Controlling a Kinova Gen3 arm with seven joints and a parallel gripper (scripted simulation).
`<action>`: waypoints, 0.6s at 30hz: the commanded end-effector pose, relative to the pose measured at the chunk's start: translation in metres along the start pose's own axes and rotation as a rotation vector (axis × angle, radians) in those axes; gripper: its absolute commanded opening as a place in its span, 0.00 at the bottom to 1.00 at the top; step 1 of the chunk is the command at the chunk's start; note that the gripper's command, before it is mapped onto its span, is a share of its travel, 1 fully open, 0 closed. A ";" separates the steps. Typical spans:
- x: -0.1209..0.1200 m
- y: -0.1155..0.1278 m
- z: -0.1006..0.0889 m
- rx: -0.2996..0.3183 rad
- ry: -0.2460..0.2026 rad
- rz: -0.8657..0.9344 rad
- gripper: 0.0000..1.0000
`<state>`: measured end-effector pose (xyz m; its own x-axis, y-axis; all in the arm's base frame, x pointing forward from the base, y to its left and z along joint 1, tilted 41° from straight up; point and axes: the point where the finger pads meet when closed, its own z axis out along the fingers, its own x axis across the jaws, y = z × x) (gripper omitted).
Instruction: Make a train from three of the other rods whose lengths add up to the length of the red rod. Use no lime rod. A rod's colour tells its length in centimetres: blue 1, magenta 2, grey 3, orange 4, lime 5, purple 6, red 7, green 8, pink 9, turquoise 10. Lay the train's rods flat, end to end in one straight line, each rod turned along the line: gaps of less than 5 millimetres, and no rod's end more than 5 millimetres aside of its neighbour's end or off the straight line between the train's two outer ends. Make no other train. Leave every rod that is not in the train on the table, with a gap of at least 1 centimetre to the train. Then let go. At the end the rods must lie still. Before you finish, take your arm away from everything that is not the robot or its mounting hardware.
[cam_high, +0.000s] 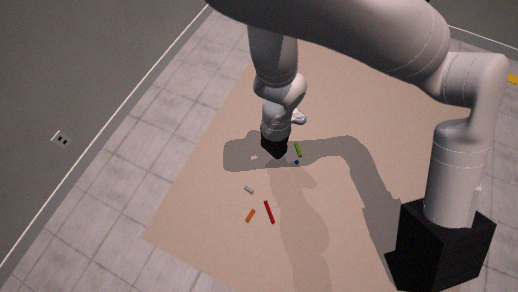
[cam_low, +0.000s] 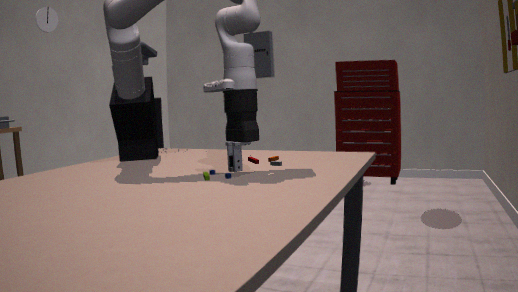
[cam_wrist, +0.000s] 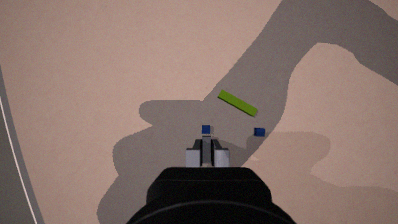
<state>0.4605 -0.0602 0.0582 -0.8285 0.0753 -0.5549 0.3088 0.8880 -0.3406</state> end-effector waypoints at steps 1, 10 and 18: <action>0.000 0.000 0.000 -0.001 -0.001 0.000 0.24; 0.000 0.000 0.000 -0.001 -0.001 0.000 0.24; 0.000 0.000 0.007 -0.001 -0.001 0.000 0.24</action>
<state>0.4637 -0.0603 0.0547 -0.8275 0.0760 -0.5563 0.3073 0.8905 -0.3355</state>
